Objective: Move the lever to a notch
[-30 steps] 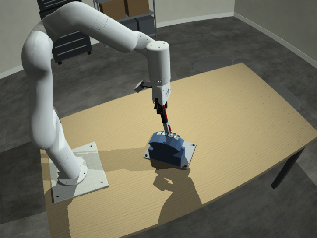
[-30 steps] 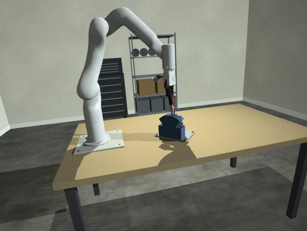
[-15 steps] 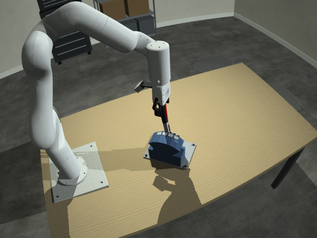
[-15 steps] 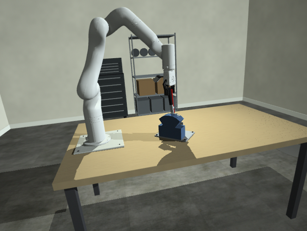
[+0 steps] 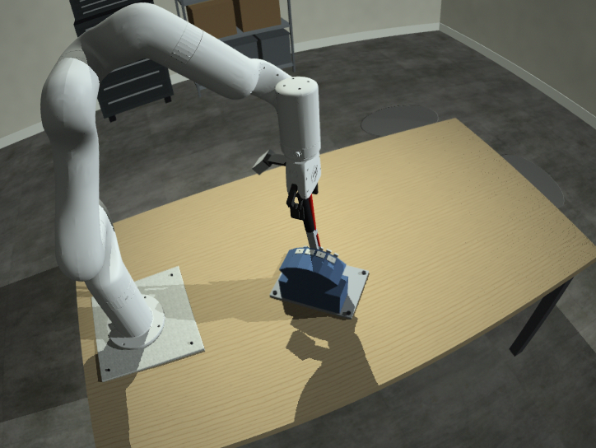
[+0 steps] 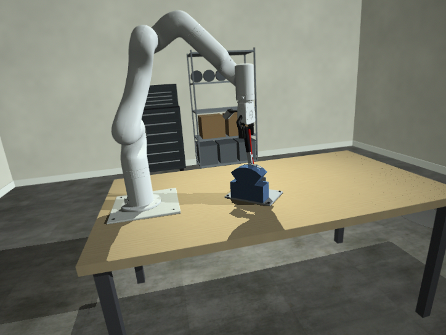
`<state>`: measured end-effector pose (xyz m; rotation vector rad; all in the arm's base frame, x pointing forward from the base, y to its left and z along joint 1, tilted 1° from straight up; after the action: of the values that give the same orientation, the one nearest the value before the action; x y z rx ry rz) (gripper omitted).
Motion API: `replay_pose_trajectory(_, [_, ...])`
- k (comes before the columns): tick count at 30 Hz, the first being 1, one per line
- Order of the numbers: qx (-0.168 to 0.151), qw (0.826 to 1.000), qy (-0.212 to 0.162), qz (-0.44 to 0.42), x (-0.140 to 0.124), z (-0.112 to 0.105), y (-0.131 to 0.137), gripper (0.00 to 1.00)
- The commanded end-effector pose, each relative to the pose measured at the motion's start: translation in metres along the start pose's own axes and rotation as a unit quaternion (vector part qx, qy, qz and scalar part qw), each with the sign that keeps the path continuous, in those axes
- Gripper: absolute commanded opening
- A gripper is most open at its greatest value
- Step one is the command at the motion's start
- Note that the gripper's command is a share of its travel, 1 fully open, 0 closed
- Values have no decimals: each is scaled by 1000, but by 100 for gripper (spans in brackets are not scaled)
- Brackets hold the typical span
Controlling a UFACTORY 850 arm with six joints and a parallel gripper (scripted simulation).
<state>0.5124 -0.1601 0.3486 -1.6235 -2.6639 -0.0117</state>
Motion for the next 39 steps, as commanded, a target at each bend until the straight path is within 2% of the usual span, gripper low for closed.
replay_pose_trajectory(1, [-1,1000,-1,0,0,-1,0,100])
replay_pose_trajectory(21, [-1,1000,-1,0,0,-2,0,100])
replay_pose_trajectory(39, [-1,1000,-1,0,0,-26,0,100])
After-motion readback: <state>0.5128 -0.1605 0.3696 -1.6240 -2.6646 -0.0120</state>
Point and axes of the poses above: the point where the finger pads meet when closed, its own z axis out along the fingers, its own y axis across the jaws, x = y × z, the point moved 6 cm from there along -z, back along the fingers, and after that the axes turned 8 degrees about z, right-handed, at the moved point
